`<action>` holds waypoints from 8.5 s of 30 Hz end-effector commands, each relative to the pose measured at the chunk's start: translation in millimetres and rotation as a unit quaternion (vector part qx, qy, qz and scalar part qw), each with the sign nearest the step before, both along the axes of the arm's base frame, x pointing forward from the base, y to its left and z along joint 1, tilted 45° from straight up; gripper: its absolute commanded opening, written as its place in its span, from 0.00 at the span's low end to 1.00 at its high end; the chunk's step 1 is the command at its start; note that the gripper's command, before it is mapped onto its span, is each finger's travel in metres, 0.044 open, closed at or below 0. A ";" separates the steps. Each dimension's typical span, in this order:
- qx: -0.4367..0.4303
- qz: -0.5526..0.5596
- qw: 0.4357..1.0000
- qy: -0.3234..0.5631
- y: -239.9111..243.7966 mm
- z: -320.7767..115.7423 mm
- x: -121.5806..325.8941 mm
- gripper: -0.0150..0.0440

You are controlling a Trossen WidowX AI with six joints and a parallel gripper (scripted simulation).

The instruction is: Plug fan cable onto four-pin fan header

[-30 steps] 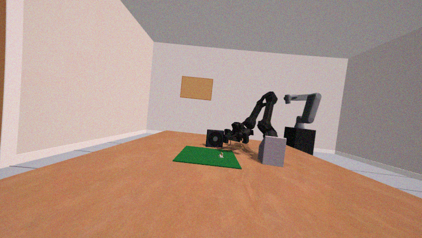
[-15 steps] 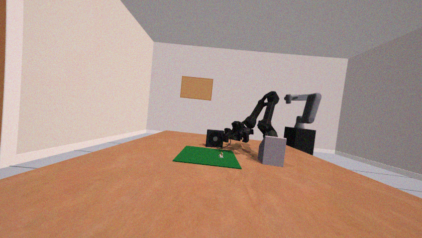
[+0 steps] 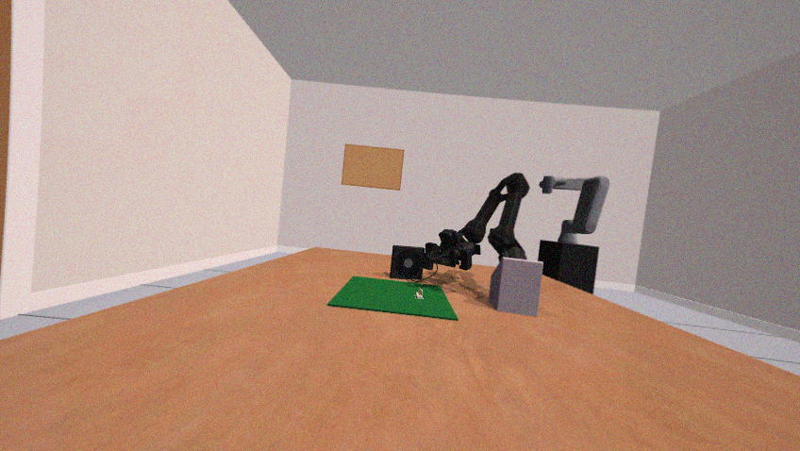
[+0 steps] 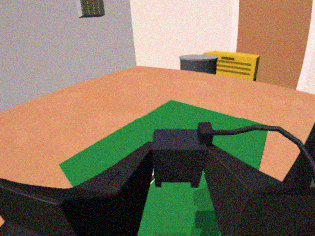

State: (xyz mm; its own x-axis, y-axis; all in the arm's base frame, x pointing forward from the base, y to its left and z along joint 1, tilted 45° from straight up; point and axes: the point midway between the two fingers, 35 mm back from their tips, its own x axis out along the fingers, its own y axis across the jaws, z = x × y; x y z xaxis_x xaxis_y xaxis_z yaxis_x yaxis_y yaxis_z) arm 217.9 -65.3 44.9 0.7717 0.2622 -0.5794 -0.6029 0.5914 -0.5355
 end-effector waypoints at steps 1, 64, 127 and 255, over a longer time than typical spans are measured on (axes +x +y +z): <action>-0.002 0.003 1.000 -0.002 -3.0 -1.7 0.6 0.25; -0.002 0.003 1.000 -0.001 -41.8 -40.9 -2.2 0.25; -0.001 0.002 1.000 0.001 -44.9 -45.1 -3.0 0.60; -0.272 -0.128 0.913 0.276 9.7 91.6 96.4 1.00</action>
